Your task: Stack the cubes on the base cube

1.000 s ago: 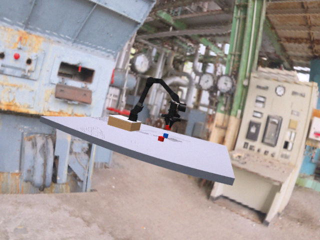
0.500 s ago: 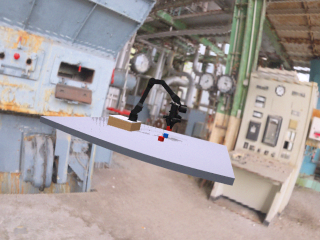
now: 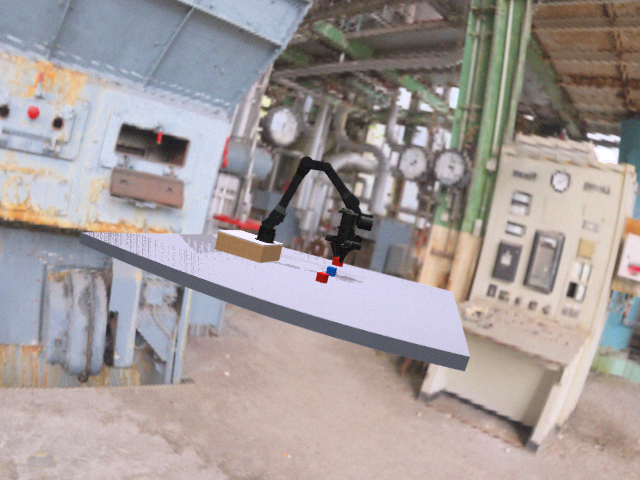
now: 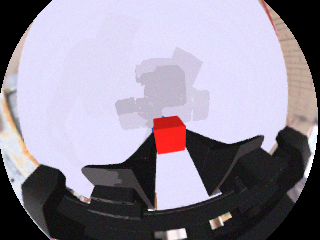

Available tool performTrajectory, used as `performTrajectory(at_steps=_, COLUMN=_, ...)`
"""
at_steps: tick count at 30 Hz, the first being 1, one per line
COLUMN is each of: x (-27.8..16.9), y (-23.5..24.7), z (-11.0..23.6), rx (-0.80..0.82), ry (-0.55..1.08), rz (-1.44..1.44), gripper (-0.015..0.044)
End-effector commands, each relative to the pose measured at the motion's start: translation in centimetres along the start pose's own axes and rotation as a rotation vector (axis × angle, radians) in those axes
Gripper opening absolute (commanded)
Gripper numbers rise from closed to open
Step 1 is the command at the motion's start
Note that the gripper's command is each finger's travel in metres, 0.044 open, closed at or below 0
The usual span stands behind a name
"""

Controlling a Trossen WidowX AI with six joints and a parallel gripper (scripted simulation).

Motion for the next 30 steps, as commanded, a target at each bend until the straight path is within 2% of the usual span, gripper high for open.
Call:
performTrajectory(at_steps=1, x=-0.05, y=-0.02, z=-0.75, rx=-0.003, ry=0.001, rz=-0.005, gripper=0.0105)
performTrajectory(at_steps=25, x=-0.06, y=-0.02, z=-0.95, rx=-0.003, ry=0.001, rz=-0.001, gripper=0.0105)
performTrajectory(at_steps=29, x=-0.06, y=-0.02, z=-0.95, rx=-0.003, ry=0.001, rz=-0.001, gripper=0.0205)
performTrajectory(at_steps=30, x=-0.06, y=-0.02, z=-0.95, rx=-0.003, ry=0.001, rz=-0.001, gripper=0.0205)
Point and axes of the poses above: the point midway between the two fingers, 35 mm back from their tips, its own z axis back along the fingers, its own y axis across the jaws, x = y × z, the point moved 8 cm from there along z, back along the fingers, and after that the axes turned 7 degrees about -z, right-handed, at the moved point
